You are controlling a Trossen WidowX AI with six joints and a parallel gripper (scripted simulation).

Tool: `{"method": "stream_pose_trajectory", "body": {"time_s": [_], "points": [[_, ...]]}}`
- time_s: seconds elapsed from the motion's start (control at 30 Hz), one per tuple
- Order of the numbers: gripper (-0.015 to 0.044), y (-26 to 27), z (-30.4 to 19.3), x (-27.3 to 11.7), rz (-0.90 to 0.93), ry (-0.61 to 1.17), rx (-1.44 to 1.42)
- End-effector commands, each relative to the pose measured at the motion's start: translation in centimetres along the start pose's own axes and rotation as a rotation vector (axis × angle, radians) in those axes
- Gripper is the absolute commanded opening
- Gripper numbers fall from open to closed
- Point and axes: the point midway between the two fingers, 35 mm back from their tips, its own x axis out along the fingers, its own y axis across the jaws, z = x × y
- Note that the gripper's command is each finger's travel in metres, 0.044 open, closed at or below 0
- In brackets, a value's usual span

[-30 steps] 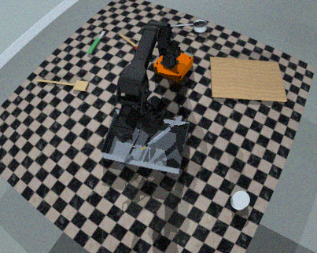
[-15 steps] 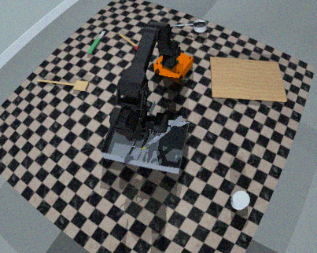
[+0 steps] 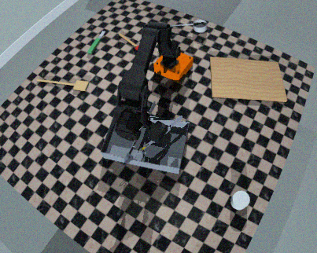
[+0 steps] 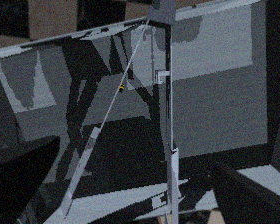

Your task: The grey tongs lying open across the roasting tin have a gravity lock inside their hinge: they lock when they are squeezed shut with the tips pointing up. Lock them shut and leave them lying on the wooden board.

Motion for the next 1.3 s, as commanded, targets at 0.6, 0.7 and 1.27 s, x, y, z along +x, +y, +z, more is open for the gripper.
{"method": "stream_pose_trajectory", "body": {"time_s": [0.6, 0.7, 1.27], "points": [[0.044, 0.1, 0.2, 2.6, -0.003, -0.001, 0.009], [0.044, 0.1, 0.3, 3.1, -0.003, -0.001, 0.009], [0.044, 0.1, 0.3, 5.9, -0.003, -0.001, 0.009]]}}
